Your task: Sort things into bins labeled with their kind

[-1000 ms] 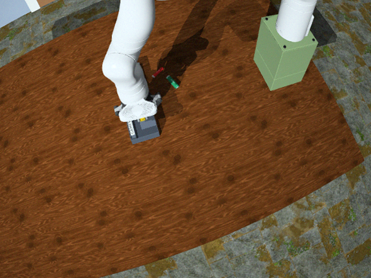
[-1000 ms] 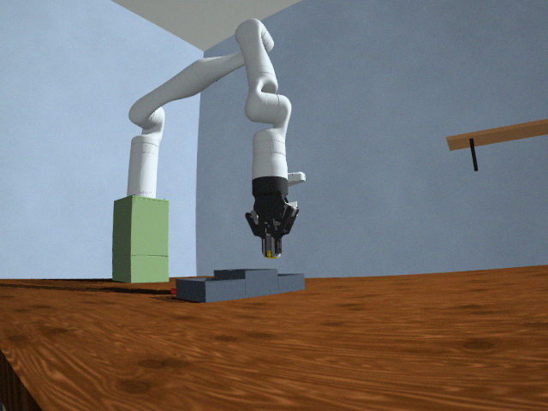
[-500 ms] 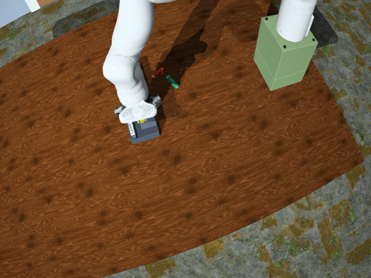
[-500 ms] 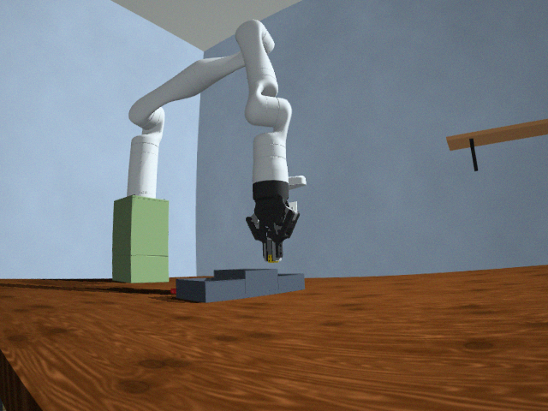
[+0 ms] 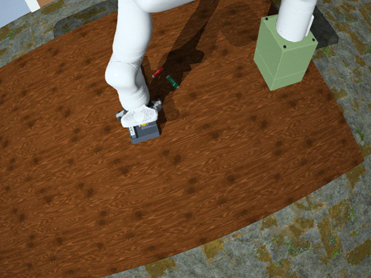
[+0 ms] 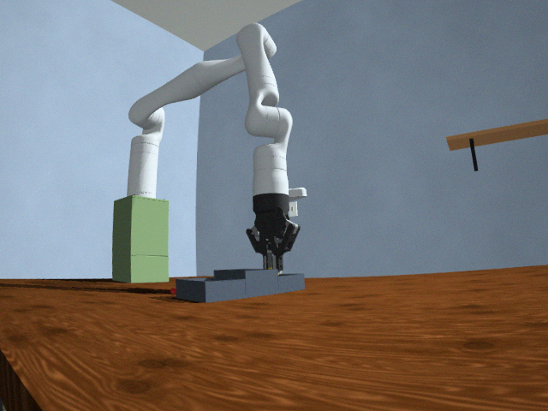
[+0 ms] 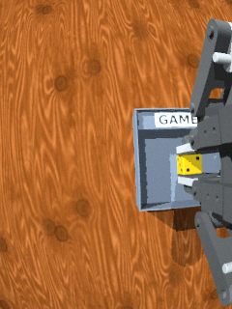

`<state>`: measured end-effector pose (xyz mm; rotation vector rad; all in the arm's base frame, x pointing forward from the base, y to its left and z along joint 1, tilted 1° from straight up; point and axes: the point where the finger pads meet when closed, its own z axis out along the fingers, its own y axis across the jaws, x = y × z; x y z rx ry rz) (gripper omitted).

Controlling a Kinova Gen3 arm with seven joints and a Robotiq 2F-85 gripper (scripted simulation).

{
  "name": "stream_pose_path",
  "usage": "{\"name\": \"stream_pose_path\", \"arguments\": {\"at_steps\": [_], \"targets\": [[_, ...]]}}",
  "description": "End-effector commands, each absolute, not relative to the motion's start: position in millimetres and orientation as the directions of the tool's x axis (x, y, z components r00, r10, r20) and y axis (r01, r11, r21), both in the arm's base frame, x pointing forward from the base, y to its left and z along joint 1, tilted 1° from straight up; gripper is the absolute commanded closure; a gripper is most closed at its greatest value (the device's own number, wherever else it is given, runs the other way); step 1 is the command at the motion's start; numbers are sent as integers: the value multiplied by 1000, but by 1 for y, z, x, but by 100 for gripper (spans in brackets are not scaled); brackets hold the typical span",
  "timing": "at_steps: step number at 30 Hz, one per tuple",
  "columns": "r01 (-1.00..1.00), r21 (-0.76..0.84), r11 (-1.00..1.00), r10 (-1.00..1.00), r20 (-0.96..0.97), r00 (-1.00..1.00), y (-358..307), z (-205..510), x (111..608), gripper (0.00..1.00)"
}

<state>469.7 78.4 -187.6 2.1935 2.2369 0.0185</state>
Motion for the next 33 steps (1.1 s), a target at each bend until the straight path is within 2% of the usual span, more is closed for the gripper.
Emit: {"name": "stream_pose_path", "arguments": {"at_steps": [1,21,22,33], "targets": [[1000,11,18,1000,1,-18,77,-194,469,89],[1000,11,18,1000,1,-18,77,-203,468,89],[1000,11,18,1000,1,-18,77,-203,468,69],[1000,11,18,1000,1,-18,77,-203,468,69]]}}
